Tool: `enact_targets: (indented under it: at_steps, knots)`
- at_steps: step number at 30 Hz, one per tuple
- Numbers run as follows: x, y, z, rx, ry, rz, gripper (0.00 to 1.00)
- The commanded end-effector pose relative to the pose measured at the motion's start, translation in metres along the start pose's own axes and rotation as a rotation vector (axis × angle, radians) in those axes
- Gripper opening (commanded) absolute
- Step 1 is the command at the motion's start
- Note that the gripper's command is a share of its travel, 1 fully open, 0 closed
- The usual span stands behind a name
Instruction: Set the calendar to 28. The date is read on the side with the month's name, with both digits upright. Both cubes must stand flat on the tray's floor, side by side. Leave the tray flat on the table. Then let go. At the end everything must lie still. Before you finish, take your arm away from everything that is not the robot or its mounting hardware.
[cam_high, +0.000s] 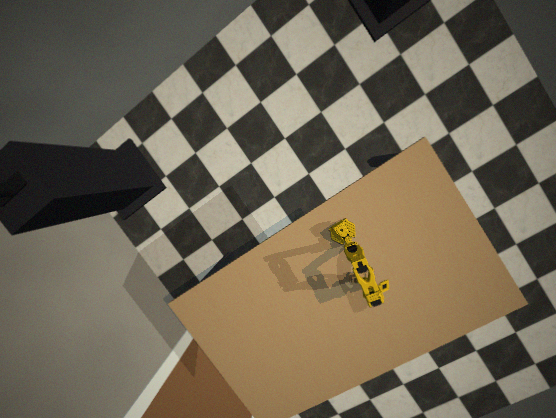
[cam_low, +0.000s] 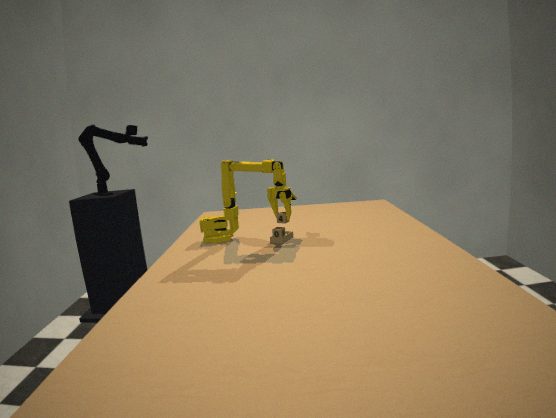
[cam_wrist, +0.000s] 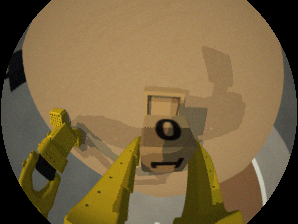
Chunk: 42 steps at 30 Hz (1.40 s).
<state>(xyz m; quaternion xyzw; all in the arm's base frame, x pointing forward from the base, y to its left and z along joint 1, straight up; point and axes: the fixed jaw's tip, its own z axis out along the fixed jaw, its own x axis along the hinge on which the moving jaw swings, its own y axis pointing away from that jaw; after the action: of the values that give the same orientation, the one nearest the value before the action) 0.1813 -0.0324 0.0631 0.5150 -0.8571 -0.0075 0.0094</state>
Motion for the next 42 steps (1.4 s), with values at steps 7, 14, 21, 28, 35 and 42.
enact_targets:
  at_steps: [7, 14, 21, 28, 35, 42]
  knots:
    - [0.000, -0.007, -0.013, 0.068, -0.023, 0.015, 0.00]
    - [0.000, -0.008, -0.013, 0.068, -0.023, 0.016, 0.00]
    - [0.000, -0.008, -0.010, 0.068, -0.023, 0.016, 0.00]
    - [0.000, -0.008, -0.007, 0.068, -0.023, 0.017, 0.00]
    - [0.000, -0.008, -0.006, 0.068, -0.023, 0.017, 0.00]
    - [0.000, -0.007, -0.001, 0.068, -0.023, 0.018, 0.00]
